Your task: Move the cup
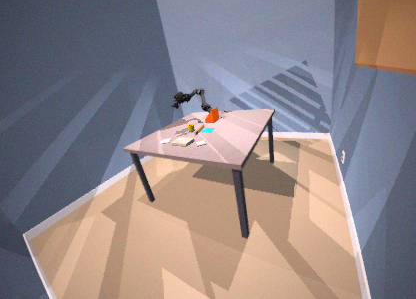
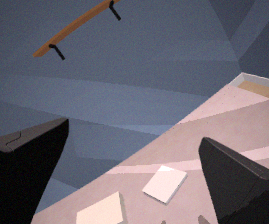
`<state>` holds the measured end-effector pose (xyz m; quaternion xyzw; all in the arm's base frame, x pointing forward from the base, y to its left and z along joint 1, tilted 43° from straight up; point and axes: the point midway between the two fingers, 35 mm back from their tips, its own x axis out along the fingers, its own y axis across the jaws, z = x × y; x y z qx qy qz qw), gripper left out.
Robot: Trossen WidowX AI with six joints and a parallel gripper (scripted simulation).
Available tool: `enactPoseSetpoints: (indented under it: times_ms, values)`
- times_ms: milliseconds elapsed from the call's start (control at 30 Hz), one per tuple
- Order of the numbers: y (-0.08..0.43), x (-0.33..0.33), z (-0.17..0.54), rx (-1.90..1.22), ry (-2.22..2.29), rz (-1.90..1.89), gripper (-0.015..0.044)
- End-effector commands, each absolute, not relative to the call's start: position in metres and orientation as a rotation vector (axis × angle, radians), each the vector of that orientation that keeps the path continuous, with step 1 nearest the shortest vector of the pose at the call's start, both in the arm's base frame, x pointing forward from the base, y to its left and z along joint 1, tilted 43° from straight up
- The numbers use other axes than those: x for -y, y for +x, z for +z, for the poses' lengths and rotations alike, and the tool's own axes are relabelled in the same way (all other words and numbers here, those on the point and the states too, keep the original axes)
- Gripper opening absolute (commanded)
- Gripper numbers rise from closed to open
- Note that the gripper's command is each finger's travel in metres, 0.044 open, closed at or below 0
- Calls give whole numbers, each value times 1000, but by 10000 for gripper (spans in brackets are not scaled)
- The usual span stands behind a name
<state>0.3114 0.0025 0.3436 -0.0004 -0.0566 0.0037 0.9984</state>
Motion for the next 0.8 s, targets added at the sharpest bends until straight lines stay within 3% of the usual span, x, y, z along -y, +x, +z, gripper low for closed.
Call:
enactPoseSetpoints:
  times_ms: [0, 267, 500, 767]
  values:
    - [313, -2, 341, 99, 13, 5, 374]
    - [360, -5, 217, -455, 518, -299, 167]
    - [345, -9, 121, -746, 668, -791, 167]
    - [317, 2, 83, -658, 597, -1300, 167]
